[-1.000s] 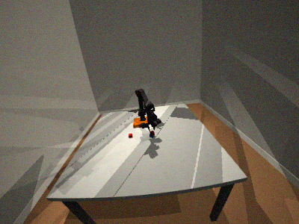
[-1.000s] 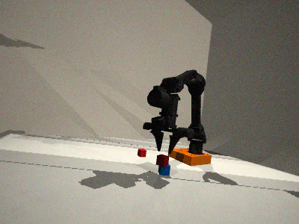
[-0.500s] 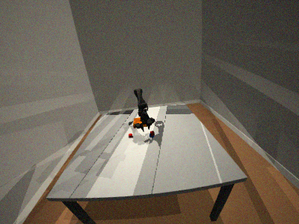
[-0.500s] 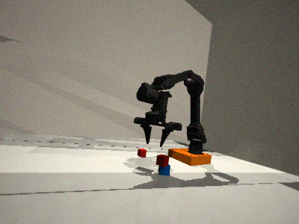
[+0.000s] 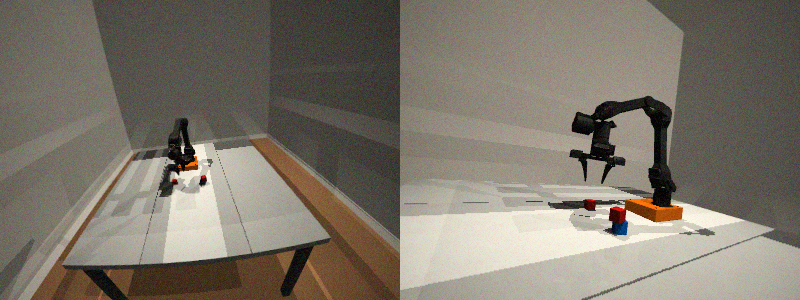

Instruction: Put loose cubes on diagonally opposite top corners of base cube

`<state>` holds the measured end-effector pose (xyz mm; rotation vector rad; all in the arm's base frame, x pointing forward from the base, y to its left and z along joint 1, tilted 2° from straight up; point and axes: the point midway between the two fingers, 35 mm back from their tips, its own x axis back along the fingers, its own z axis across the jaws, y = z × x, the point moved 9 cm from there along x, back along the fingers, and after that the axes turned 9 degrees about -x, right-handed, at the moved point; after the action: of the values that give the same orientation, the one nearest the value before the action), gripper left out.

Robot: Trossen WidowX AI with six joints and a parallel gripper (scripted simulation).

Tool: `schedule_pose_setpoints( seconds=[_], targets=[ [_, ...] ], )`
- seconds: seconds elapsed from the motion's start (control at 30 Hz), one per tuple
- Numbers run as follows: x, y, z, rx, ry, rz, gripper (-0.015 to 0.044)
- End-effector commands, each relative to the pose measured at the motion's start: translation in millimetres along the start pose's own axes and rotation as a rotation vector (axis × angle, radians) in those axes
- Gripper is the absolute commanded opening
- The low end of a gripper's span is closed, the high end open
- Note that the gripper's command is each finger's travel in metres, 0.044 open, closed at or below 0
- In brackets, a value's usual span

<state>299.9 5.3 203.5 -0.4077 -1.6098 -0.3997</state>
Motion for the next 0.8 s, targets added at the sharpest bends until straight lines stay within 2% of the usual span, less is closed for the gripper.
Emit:
schedule_pose_setpoints(
  seconds=[0.0, 0.33, 0.57, 0.77],
  targets=[
    [3.7, -19.8, -5.4, 0.121, 0.007, 0.004, 0.0265],
    [14.2, -75.0, -16.6, 0.462, 0.026, 0.017, 0.0265],
    [13.5, -78.6, -17.0, 0.484, 0.028, 0.017, 0.0265],
    [-34.4, -79.4, -16.9, 0.484, 0.028, 0.017, 0.0265]
  ],
)
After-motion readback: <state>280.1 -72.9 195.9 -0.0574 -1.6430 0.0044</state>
